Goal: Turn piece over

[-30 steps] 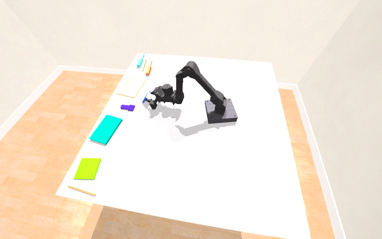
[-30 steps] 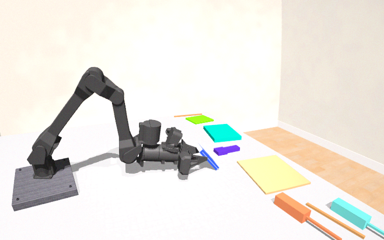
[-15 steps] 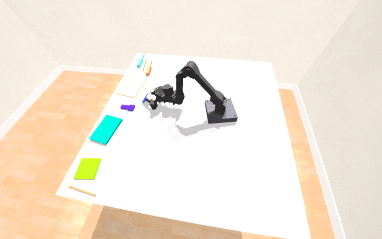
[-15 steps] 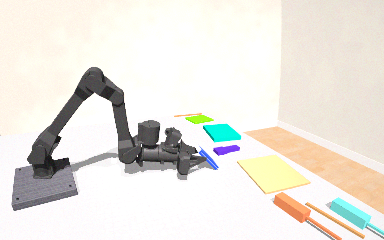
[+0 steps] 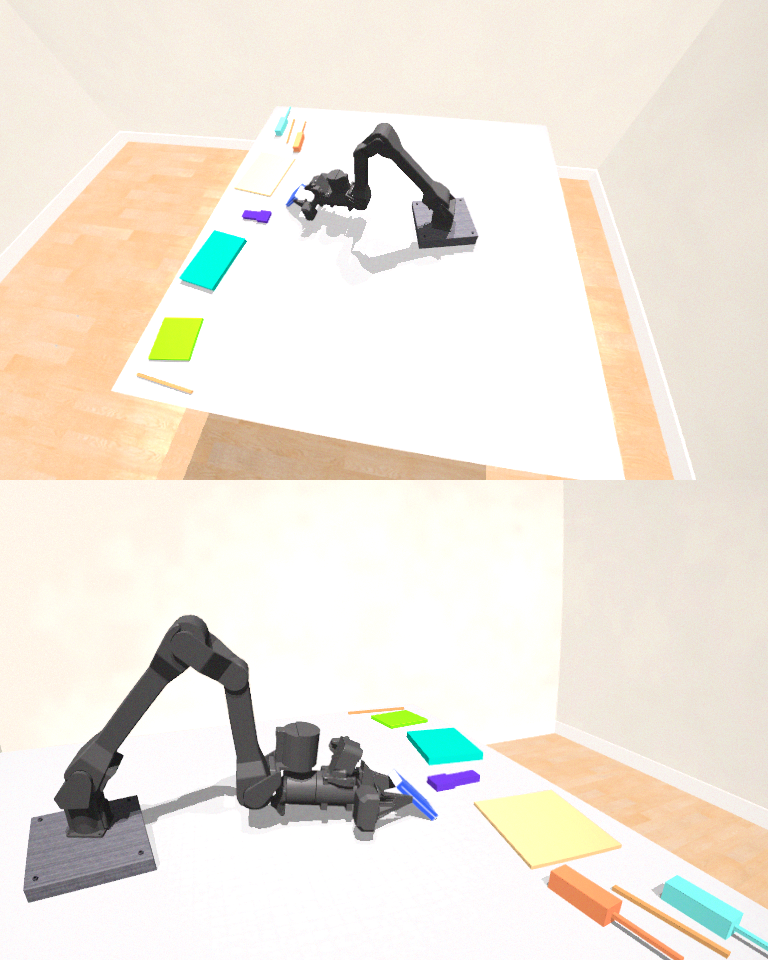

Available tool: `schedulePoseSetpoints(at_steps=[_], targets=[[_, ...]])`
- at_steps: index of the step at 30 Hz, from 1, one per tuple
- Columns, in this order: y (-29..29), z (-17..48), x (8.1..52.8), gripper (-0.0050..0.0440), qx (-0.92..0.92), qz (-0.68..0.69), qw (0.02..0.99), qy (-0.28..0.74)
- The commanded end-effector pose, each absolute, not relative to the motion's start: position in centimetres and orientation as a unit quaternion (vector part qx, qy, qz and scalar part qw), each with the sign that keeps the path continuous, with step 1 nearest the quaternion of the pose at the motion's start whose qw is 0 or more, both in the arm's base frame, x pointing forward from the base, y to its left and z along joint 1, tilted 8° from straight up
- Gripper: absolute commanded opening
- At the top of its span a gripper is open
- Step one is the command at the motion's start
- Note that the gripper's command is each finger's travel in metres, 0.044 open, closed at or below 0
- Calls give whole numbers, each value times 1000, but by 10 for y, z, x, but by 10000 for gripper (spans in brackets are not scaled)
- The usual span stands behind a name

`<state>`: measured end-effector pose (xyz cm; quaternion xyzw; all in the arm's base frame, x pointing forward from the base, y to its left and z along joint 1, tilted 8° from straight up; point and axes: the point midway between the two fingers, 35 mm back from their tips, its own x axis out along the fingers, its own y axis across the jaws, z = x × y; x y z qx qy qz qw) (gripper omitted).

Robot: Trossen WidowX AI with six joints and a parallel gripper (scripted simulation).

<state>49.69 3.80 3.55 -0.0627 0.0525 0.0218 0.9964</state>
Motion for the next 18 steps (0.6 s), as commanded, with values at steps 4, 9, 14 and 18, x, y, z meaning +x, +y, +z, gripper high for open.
schedulePoseSetpoints(at_steps=[4, 9, 14, 18], targets=[[37, 28, 494, 0, -65, 21, 996, 62], [37, 29, 495, 0, -64, 21, 996, 58], [37, 26, 492, 0, -65, 21, 996, 62], [37, 26, 492, 0, -65, 21, 996, 62]])
